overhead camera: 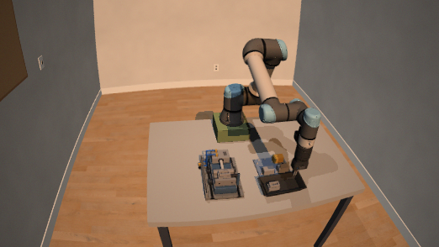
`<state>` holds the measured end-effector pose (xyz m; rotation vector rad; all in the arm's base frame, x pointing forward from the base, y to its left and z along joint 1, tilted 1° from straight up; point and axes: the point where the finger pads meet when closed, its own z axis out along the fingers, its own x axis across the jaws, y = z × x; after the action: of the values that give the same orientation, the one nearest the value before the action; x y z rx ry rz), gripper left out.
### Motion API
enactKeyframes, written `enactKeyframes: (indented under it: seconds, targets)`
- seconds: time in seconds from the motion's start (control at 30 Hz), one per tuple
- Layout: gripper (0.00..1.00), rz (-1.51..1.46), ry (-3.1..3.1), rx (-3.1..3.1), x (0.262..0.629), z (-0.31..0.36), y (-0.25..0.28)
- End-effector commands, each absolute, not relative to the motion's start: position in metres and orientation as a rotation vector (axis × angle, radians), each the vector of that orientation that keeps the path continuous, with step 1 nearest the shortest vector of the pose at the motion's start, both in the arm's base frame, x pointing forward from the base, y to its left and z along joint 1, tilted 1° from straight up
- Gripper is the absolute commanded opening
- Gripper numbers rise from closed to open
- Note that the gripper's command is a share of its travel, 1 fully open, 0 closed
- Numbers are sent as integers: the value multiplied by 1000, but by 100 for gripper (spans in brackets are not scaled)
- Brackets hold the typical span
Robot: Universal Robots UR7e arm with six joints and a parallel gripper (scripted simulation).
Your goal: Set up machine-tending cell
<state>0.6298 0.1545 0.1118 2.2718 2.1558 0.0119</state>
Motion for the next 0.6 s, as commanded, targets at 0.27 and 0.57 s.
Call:
enactKeyframes:
  seconds: [0.27, 0.57]
  targets:
    - [0, 9, 2155, 2273, 629, 116, 144]
    - [0, 10, 2155, 2273, 626, 117, 69]
